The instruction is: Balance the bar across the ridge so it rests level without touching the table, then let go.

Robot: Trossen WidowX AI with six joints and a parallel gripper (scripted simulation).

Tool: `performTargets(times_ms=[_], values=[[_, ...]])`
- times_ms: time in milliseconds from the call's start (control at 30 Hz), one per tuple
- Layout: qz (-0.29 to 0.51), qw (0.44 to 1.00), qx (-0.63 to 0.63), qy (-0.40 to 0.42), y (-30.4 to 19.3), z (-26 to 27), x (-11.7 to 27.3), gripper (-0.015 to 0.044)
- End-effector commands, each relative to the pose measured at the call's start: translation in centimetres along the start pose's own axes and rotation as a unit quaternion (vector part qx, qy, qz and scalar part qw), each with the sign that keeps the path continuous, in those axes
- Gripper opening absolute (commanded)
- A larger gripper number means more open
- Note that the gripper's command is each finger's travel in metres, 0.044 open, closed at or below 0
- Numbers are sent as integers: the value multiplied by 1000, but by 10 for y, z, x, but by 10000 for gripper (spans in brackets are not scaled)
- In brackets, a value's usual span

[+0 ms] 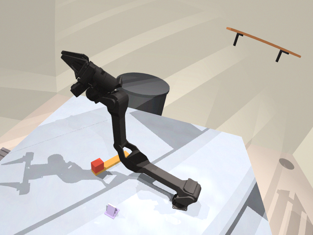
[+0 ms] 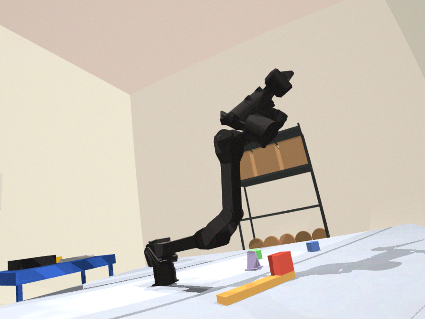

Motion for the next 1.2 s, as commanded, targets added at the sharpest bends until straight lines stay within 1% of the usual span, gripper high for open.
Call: performTargets(times_ms=[0,67,100,300,533,833,1167], values=[[2,1000,1,0,-1,-1,0,374],[16,1000,11,-2,-12,-6,3,321],[27,999,18,-3,-19,-10,5,315],[77,995,63,-4,-62,-26,22,315],[133,986,95,-29,-96,-58,38,315],[184,964,188,-49,-140,-92,66,315],[221,939,259,-59,-180,-130,95,315]])
Point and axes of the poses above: the point midway between the two fingers, 35 mm back from their tips, its own x axis back along the fingers, its own z axis across the jaws, y = z × x, the point moved 10 cm from there along x, back along the fingers, and after that the axes turned 10 degrees about -x, right-handed, at the moved point
